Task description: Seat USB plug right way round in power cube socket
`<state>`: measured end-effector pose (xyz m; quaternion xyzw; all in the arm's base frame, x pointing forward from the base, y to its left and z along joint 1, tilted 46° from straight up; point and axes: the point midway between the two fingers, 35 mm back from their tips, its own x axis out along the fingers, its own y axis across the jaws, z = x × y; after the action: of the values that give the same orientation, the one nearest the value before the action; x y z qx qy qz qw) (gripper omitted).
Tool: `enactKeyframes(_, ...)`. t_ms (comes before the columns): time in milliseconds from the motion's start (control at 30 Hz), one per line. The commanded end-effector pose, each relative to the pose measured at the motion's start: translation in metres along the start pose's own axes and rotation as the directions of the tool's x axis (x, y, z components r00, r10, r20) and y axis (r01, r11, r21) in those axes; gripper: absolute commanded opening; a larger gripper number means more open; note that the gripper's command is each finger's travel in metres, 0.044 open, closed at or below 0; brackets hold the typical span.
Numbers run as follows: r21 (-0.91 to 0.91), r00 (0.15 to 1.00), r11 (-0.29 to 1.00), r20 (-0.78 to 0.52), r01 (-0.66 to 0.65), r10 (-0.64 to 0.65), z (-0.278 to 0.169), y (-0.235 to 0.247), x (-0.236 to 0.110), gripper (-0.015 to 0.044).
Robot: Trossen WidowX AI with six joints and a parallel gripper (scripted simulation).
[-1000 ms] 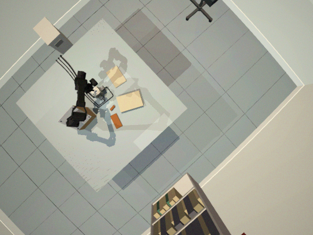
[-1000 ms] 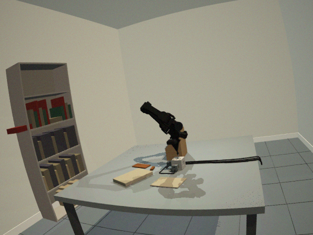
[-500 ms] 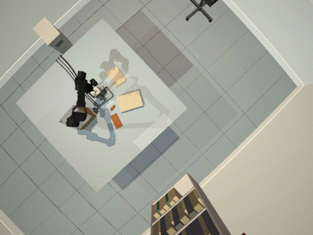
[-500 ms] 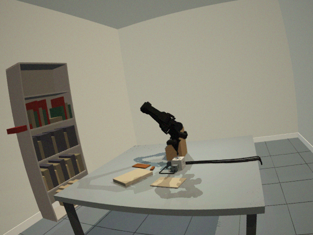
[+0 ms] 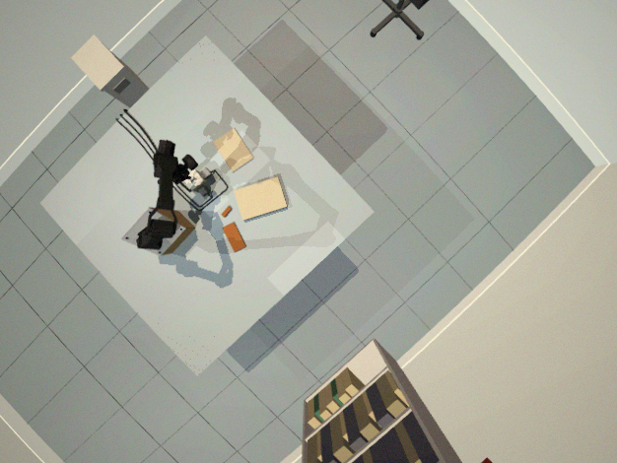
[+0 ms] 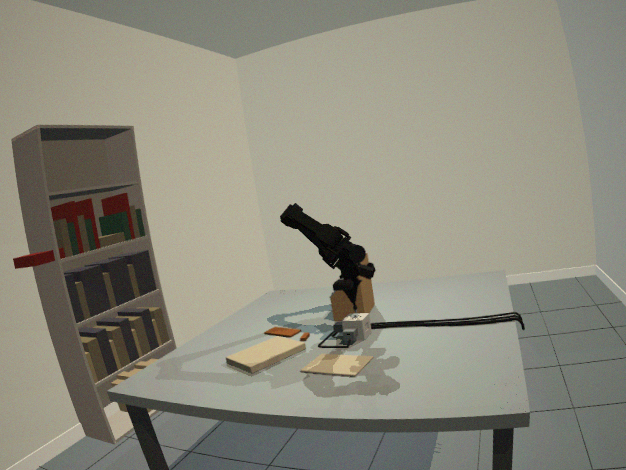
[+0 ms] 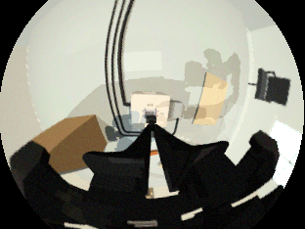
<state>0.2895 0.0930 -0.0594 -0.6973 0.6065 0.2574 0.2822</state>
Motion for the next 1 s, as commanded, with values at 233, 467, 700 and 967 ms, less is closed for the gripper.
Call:
enactKeyframes(233,0.011,1.000,1.000,-0.006,0.004,-0.004,-0.0008,-0.0004,0.0016,0.0000)
enactKeyframes(467,0.014,1.000,1.000,-0.008,0.004,-0.004,-0.0011,-0.0004,0.0025,0.0000)
enactKeyframes(700,0.017,1.000,1.000,-0.010,0.004,-0.004,-0.0015,-0.0003,0.0033,0.0000)
enactKeyframes(967,0.021,1.000,1.000,-0.012,0.004,-0.004,-0.0019,-0.0003,0.0043,0.0000)
